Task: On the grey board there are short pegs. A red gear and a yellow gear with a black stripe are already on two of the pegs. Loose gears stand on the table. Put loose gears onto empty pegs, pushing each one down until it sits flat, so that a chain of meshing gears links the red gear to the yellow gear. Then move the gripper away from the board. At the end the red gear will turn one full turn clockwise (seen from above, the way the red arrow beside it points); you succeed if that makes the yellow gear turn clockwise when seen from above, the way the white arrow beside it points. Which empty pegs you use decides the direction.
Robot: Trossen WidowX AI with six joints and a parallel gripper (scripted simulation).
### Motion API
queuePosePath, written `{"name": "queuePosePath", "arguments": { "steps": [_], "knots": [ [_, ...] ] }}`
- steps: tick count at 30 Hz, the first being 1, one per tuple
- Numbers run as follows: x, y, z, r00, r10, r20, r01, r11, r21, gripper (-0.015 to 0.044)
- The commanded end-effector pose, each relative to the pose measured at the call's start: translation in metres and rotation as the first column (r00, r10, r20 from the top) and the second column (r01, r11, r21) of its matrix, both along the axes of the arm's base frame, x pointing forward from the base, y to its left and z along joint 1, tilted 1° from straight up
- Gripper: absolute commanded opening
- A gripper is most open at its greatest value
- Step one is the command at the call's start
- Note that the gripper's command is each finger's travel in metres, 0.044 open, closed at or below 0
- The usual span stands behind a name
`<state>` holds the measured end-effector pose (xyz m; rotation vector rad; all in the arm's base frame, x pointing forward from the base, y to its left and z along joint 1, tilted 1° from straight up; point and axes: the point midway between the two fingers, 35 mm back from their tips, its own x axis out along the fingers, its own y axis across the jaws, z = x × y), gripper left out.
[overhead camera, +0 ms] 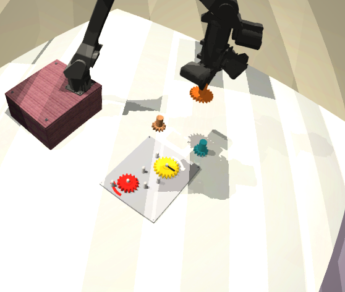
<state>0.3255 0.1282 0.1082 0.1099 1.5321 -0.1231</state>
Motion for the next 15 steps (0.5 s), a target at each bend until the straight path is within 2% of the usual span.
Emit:
{"name": "queuePosePath", "arguments": {
  "steps": [1,15],
  "knots": [
    [0.0,0.0,0.012,1.0,0.007,0.009,-0.007,1.0,0.001,0.0],
    [0.006,-0.027,0.004,1.0,0.008,0.009,-0.008,1.0,-0.001,0.0]
  ]
}}
